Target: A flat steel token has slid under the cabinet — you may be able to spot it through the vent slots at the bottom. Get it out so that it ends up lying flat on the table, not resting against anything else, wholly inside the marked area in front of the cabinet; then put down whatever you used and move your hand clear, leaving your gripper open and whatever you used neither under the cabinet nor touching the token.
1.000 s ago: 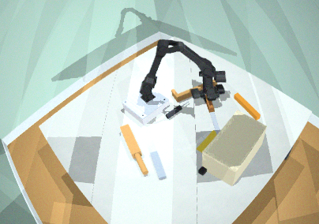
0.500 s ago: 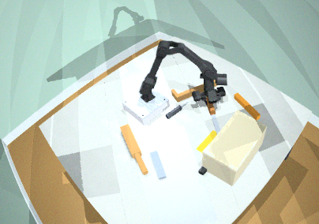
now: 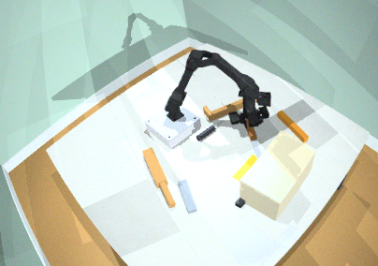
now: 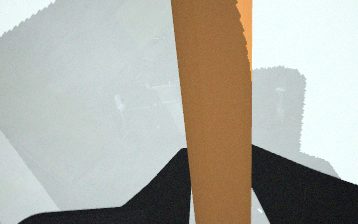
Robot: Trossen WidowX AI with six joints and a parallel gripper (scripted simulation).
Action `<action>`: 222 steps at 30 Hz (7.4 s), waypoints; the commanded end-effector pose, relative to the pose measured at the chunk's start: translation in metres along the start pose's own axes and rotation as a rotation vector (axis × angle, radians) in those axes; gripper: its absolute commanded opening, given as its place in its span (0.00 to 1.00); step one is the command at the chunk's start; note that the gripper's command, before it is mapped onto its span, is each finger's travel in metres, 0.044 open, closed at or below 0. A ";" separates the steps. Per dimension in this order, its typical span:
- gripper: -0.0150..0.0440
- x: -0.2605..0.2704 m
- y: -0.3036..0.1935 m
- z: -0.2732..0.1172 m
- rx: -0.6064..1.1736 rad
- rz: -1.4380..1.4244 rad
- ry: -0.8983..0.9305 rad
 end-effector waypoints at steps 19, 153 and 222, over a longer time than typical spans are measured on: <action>0.25 0.002 0.042 -0.001 -0.005 0.001 0.000; 0.25 -0.023 -0.059 -0.002 0.004 -0.001 -0.002; 0.25 0.007 -0.088 -0.003 0.006 0.176 -0.001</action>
Point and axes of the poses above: the point midway between the two fingers, 35 mm back from their tips, its own z axis out along the fingers, its own x axis across the jaws, y = z × x, the point moved 9 cm from there along -z, back along the fingers, and after that the axes turned 2 degrees about z, right-handed, at the moved point
